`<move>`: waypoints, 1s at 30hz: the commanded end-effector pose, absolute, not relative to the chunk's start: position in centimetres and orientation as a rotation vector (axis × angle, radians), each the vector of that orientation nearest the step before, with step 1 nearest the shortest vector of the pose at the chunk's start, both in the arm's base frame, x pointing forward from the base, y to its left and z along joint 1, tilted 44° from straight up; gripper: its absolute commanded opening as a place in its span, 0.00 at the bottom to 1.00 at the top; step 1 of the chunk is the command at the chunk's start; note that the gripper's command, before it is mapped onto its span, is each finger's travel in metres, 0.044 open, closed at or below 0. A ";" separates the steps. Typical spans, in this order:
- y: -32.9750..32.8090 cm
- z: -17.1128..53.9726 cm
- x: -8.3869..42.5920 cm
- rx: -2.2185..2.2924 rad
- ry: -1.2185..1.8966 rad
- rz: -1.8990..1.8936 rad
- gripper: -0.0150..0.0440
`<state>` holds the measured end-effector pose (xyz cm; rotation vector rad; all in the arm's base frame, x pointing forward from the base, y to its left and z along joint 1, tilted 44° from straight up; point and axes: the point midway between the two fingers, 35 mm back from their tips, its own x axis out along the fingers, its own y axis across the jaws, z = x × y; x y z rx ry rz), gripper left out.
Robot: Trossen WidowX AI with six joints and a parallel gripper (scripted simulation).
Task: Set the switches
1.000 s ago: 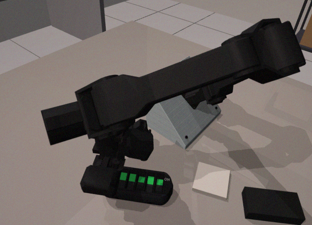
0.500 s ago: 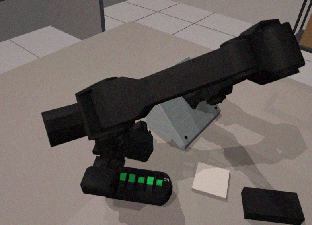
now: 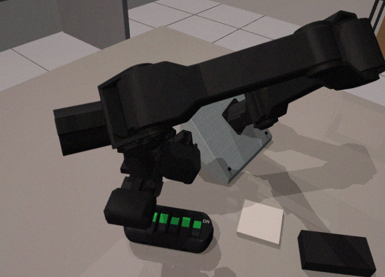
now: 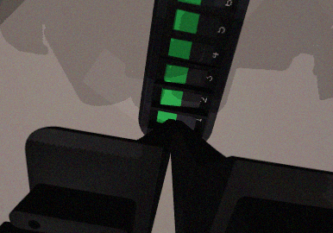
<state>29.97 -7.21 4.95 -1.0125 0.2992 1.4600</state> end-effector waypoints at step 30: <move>-4.8 7.3 28.9 -0.999 0.305 1.455 0.25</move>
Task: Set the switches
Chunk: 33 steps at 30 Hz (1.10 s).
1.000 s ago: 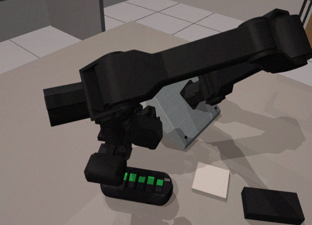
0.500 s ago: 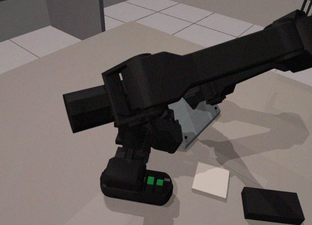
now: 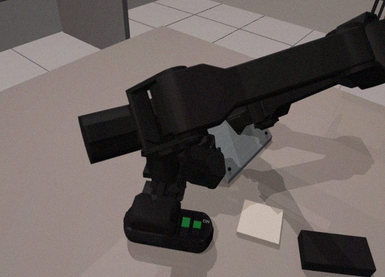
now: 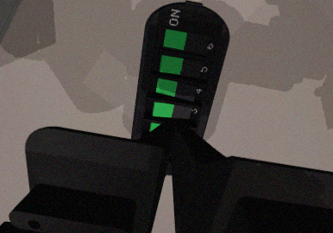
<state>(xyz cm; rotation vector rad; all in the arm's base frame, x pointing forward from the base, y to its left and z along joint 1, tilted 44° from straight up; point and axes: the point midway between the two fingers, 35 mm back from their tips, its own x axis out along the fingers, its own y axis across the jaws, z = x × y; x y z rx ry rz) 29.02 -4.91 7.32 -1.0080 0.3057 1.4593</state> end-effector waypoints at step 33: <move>-2.1 1.3 25.2 -0.999 0.200 1.269 0.25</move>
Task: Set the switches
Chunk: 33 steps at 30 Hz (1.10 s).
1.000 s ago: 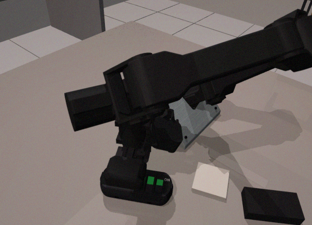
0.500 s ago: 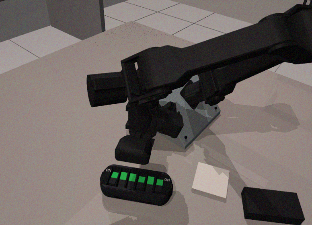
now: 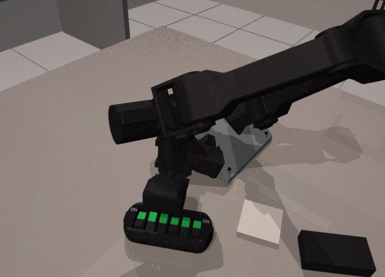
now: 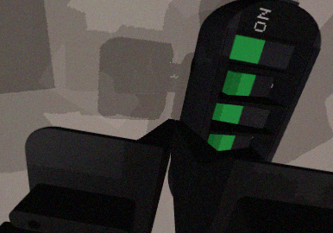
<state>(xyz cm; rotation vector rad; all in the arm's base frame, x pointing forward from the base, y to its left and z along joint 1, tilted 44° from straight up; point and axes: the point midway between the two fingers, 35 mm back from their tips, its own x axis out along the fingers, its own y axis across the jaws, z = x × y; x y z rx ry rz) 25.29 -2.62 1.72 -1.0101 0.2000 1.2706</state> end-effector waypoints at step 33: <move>-0.4 0.0 26.0 -0.997 0.196 1.269 0.25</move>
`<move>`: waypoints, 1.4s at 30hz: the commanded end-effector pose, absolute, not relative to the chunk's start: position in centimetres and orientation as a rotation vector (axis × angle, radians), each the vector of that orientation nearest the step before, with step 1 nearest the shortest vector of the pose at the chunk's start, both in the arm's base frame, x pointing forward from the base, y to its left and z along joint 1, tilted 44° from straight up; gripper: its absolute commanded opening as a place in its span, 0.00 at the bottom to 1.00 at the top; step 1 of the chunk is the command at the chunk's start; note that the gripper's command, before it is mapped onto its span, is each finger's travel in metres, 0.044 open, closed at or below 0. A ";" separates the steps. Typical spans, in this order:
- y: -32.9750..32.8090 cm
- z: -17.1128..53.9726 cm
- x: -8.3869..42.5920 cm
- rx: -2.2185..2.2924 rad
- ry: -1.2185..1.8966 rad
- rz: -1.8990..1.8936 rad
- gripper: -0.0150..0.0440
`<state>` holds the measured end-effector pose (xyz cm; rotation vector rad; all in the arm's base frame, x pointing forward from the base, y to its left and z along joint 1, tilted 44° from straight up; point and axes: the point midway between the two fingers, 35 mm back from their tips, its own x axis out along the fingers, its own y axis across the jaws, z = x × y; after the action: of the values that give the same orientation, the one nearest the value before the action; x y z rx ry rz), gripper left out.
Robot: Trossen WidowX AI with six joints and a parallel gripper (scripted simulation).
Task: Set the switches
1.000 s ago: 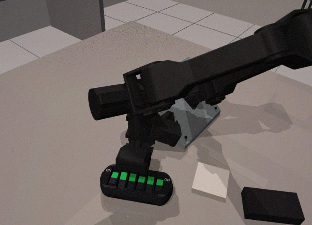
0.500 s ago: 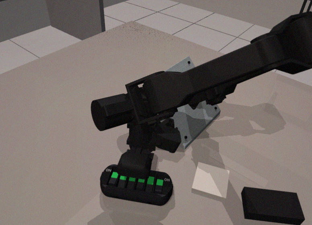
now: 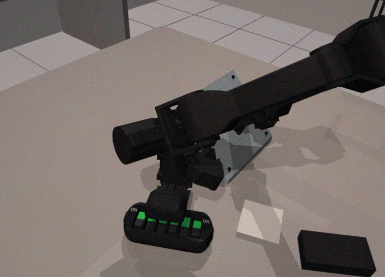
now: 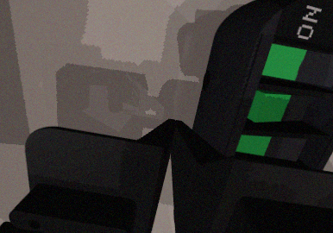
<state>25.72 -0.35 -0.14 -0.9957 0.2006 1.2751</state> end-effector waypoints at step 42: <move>-3.6 3.3 24.7 -0.996 0.196 1.272 0.25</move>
<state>24.81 -3.39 3.01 -0.9833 0.1999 1.2645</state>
